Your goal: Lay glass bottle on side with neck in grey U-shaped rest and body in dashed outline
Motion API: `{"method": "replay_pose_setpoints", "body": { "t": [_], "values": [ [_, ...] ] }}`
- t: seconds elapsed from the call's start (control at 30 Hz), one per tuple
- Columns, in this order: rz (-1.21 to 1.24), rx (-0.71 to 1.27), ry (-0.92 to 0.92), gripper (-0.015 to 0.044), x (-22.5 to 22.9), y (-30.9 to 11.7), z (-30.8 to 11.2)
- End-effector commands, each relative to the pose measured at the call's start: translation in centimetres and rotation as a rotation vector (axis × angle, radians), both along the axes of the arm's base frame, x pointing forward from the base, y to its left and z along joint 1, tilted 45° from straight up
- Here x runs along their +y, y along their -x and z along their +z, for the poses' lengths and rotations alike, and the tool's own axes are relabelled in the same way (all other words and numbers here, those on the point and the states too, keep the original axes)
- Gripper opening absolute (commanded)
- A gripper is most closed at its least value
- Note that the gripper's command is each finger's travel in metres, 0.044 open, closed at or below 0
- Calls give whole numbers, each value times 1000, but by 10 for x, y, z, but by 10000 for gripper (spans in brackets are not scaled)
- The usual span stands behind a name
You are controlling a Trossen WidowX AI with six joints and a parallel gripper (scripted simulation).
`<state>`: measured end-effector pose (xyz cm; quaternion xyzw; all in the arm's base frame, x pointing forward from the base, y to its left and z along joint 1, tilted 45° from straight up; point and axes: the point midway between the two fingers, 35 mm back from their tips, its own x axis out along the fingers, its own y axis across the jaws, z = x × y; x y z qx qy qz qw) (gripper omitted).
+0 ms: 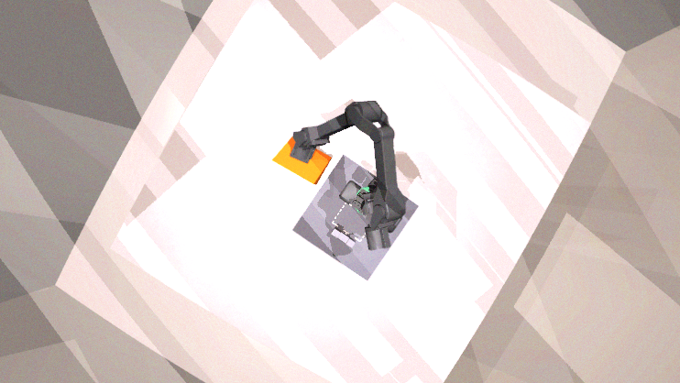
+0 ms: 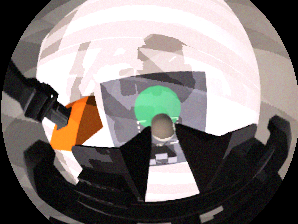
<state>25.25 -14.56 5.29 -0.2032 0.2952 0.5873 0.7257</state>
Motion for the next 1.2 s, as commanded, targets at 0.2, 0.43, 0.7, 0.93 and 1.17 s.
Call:
{"method": "replay_pose_setpoints", "body": {
  "t": [0.2,0.43,0.7,0.93,1.17],
  "values": [
    [-1,0,-3,117,-11,3,-7],
    [-3,-1,-17,117,-15,4,-10],
    [-6,-2,-33,117,-19,5,-14],
    [-10,-3,-47,117,-22,6,-17],
    [-14,-3,-60,117,-26,7,-20]
  ]
}}
